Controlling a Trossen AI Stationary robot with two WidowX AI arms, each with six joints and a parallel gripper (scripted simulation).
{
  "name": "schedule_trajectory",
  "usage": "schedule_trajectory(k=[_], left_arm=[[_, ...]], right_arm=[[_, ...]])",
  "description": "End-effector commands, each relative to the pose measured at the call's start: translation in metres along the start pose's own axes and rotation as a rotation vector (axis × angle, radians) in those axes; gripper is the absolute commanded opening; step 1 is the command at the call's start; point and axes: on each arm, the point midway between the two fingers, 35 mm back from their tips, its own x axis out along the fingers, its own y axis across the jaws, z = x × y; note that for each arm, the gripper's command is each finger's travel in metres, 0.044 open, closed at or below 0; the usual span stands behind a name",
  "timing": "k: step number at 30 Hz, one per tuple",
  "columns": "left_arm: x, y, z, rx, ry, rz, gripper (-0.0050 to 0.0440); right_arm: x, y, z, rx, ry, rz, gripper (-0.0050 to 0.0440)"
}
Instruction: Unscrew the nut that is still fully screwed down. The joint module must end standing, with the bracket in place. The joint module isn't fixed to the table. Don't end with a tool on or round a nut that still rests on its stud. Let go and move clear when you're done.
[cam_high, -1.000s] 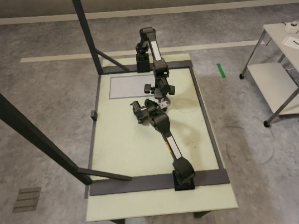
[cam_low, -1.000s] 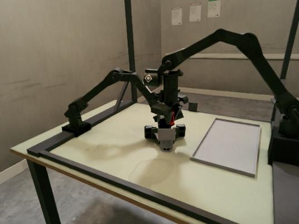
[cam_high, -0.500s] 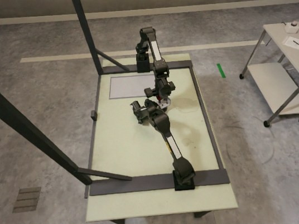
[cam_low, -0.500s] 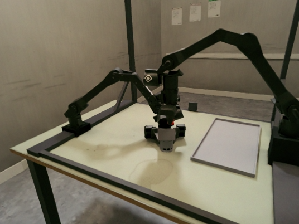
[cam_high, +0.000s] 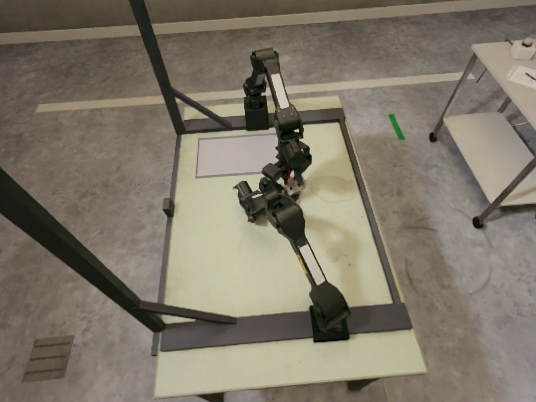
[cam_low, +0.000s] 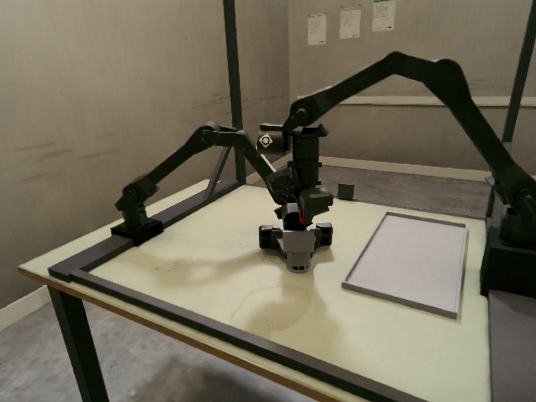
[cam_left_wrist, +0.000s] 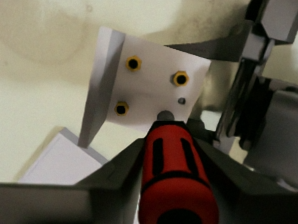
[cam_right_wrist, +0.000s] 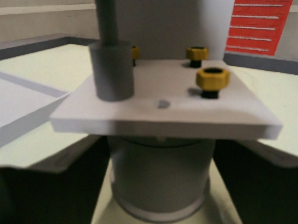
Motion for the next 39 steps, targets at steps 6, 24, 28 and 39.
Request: schedule_trajectory(k=[6, 24, 28, 39], left_arm=[[-0.0059, -0.0002, 0.0019, -0.223, -0.011, -0.006, 0.013], [-0.0061, -0.0003, 0.002, -0.758, -0.01, -0.009, 0.013], [-0.006, -0.0003, 0.0019, -0.922, -0.009, -0.01, 0.013], [-0.0063, -0.0007, 0.0019, -1.168, -0.007, -0.012, 0.013]], right_arm=[[-0.0025, 0.0052, 0.0229, 0.051, -0.005, 0.007, 0.0245], [-0.0025, 0.0052, 0.0229, 0.051, -0.005, 0.007, 0.0245], [-0.0025, 0.0052, 0.0229, 0.051, -0.005, 0.007, 0.0245], [-0.0025, 0.0052, 0.0229, 0.051, -0.005, 0.007, 0.0245]])
